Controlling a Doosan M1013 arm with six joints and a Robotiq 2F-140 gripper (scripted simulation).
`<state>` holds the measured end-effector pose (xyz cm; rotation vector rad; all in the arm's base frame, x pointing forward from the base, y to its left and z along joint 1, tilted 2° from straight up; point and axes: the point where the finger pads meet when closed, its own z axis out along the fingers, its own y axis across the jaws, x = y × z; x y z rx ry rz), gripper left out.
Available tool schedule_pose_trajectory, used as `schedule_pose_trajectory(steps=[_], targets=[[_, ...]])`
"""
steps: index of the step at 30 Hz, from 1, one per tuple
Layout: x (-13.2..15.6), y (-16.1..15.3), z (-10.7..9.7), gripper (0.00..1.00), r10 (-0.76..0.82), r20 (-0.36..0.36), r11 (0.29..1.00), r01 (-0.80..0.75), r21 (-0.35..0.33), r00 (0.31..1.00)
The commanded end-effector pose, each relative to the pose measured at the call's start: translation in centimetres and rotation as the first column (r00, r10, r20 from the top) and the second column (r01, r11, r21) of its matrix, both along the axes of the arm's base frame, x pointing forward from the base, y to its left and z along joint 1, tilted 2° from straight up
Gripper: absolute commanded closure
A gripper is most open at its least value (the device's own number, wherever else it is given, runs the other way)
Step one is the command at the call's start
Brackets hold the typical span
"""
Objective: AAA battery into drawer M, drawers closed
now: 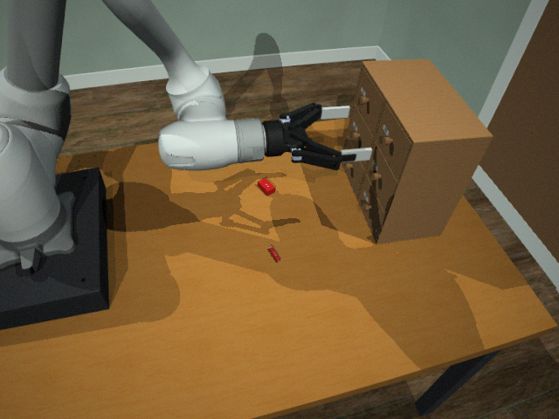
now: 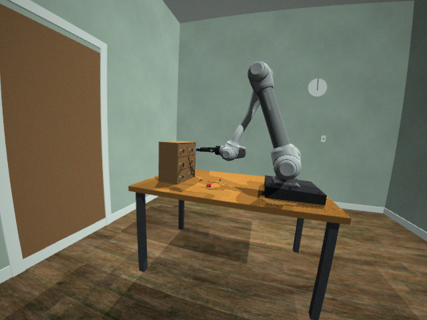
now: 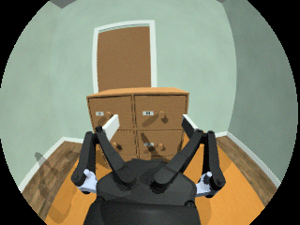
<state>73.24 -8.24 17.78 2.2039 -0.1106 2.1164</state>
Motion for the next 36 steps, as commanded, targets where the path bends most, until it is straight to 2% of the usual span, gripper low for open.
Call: schedule_pose_trajectory(steps=[1, 22, 36], targets=[[0.00, 0.00, 0.01, 0.00, 0.000, 0.000, 1.000, 0.000, 0.000, 1.000], [-0.02, 0.00, 0.03, 0.00, 0.000, -0.003, 1.000, 0.000, 0.001, 1.000], [-0.23, 0.03, 0.27, 0.00, 0.000, -0.039, 1.000, 0.000, 0.004, 0.999]])
